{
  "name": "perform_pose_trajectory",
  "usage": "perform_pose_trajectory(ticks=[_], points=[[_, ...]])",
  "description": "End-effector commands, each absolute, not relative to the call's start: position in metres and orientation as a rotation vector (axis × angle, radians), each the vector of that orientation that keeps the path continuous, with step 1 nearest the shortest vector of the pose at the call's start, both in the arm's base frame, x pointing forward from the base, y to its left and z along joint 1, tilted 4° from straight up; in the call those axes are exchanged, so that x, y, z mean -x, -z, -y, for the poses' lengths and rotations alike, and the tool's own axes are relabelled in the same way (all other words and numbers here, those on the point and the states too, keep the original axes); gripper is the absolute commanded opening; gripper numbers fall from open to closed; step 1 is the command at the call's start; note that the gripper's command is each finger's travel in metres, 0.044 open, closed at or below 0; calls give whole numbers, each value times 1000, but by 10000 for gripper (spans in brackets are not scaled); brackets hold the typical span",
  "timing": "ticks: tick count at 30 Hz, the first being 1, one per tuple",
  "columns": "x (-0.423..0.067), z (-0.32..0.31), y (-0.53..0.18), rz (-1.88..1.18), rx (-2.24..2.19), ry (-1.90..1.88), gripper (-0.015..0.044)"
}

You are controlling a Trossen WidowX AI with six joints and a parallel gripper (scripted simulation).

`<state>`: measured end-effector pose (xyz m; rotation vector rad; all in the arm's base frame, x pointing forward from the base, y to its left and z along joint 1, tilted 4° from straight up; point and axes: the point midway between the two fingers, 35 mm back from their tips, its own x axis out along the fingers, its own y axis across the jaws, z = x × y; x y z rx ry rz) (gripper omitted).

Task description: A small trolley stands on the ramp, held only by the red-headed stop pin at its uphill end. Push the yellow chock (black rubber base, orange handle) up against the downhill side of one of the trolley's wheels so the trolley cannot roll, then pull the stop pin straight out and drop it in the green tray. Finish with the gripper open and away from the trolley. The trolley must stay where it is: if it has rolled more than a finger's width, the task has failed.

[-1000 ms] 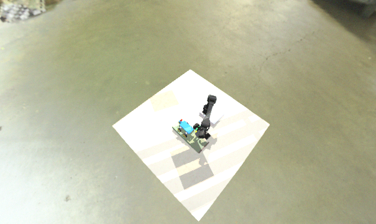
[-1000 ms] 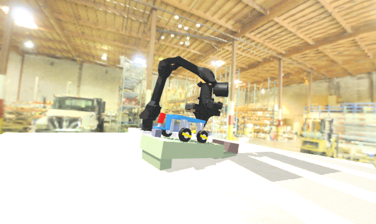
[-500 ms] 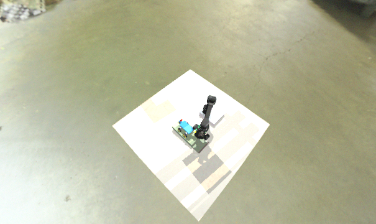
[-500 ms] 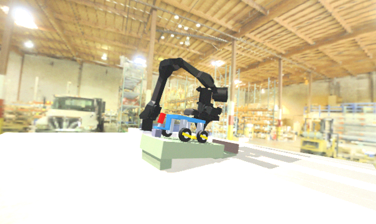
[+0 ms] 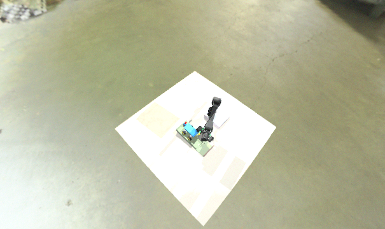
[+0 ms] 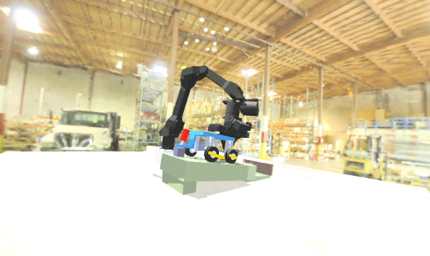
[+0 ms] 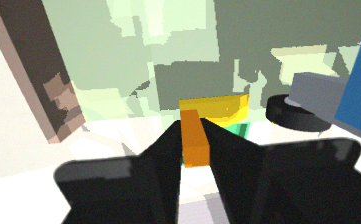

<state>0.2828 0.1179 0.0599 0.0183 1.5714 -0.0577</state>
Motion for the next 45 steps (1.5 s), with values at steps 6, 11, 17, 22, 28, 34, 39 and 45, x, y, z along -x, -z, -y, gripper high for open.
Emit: perform_pose_trajectory(ticks=[6, 11, 17, 22, 28, 34, 39, 45], points=[[-282, -109, -61, -1567, -13, 62, 0], [-282, -105, -61, -1567, -13, 62, 0], [-282, -101, -61, -1567, -12, 63, 0], [-281, -97, -61, -1567, -12, 63, 0], [-281, -92, -61, -1567, -12, 64, 0], [-281, -96, -61, -1571, -18, 56, 0], [-281, -96, -61, -1571, -18, 56, 0], [-281, -96, -61, -1571, -18, 56, 131]])
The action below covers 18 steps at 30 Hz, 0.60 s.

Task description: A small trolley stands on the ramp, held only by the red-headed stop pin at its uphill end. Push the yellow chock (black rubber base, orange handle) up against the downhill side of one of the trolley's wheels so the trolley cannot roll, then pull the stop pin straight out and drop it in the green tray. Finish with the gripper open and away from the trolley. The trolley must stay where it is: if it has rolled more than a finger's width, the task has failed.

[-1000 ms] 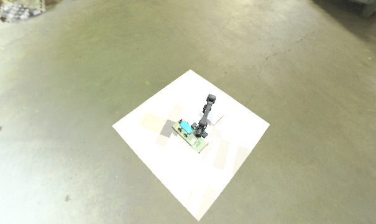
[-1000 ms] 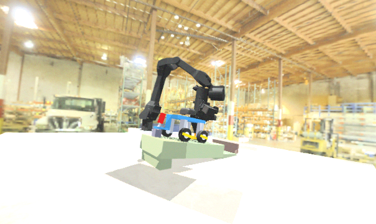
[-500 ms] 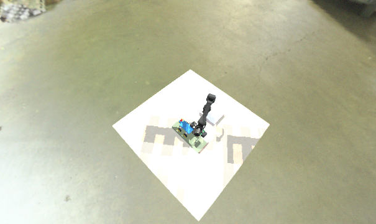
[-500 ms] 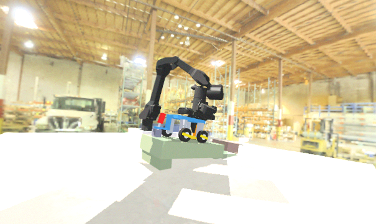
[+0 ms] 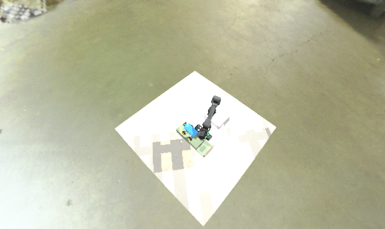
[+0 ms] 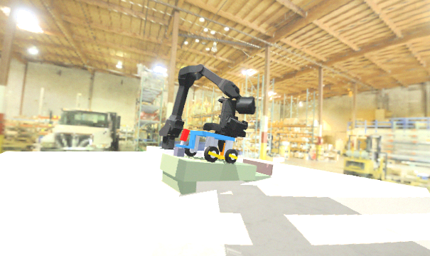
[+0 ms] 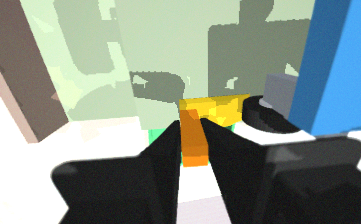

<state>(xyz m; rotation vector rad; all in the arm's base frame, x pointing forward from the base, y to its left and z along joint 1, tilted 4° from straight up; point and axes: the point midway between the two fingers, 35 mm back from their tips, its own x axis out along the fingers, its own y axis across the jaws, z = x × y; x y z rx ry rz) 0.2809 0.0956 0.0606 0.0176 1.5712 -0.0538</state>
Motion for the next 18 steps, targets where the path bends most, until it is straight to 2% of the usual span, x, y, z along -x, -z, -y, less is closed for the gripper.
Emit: perform_pose_trajectory(ticks=[1, 3, 18], points=[[-281, -96, -61, -1571, -18, 56, 157], [-281, -96, -61, -1571, -18, 56, 190], [-279, -98, -102, -1567, -12, 63, 190]])
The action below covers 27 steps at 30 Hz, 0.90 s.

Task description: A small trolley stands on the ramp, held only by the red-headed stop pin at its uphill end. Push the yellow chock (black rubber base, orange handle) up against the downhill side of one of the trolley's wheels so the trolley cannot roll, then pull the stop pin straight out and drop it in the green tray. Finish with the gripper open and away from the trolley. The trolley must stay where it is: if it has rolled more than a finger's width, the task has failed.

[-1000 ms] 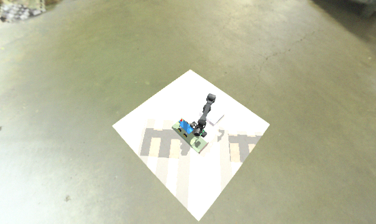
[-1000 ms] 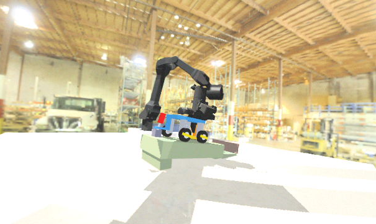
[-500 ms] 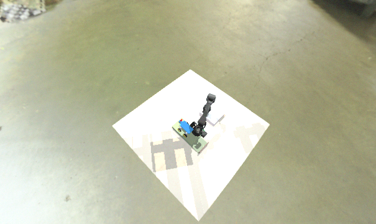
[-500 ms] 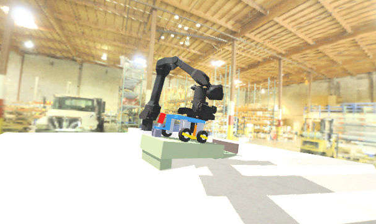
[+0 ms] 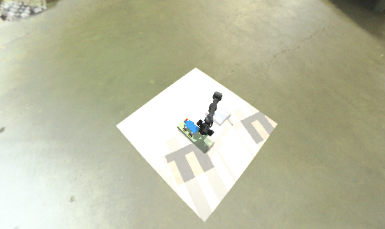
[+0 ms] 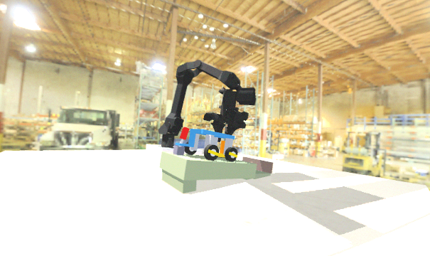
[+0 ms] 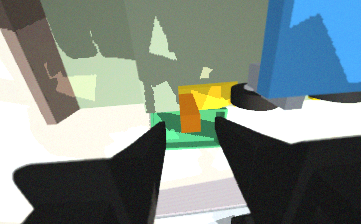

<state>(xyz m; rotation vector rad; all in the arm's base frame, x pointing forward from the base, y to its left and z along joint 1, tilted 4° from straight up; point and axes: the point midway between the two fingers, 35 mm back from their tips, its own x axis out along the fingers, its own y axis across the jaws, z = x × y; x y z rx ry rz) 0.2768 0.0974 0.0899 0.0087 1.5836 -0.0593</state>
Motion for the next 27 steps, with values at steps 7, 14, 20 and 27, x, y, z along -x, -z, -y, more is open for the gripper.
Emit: perform_pose_trajectory(ticks=[7, 14, 20, 27], points=[[-281, -98, -120, -1567, -12, 63, 190], [-281, -104, -118, -1553, -1, 15, 242], [-294, -94, -131, -1489, 175, -166, 190], [-306, -61, -135, -1473, 414, -316, 190]])
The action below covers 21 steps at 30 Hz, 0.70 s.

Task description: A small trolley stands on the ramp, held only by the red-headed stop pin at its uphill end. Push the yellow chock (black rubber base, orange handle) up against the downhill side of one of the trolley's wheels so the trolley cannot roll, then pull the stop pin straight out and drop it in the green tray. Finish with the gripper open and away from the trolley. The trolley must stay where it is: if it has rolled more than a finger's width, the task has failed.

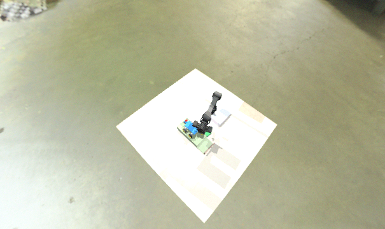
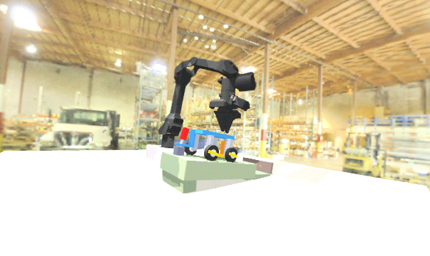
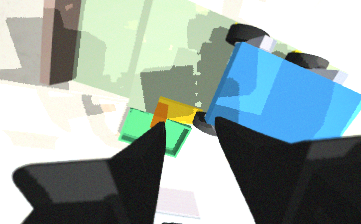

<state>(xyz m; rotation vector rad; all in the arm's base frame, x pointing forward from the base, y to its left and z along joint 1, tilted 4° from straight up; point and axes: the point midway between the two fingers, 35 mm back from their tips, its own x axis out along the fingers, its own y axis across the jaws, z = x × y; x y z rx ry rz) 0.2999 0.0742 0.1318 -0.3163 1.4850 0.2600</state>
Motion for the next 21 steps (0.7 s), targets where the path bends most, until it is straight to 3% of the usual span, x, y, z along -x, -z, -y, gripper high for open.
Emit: perform_pose_trajectory(ticks=[1, 21], points=[[-307, -56, -136, -1472, 448, -337, 190], [-316, 46, -147, -1434, 1098, -812, 190]])
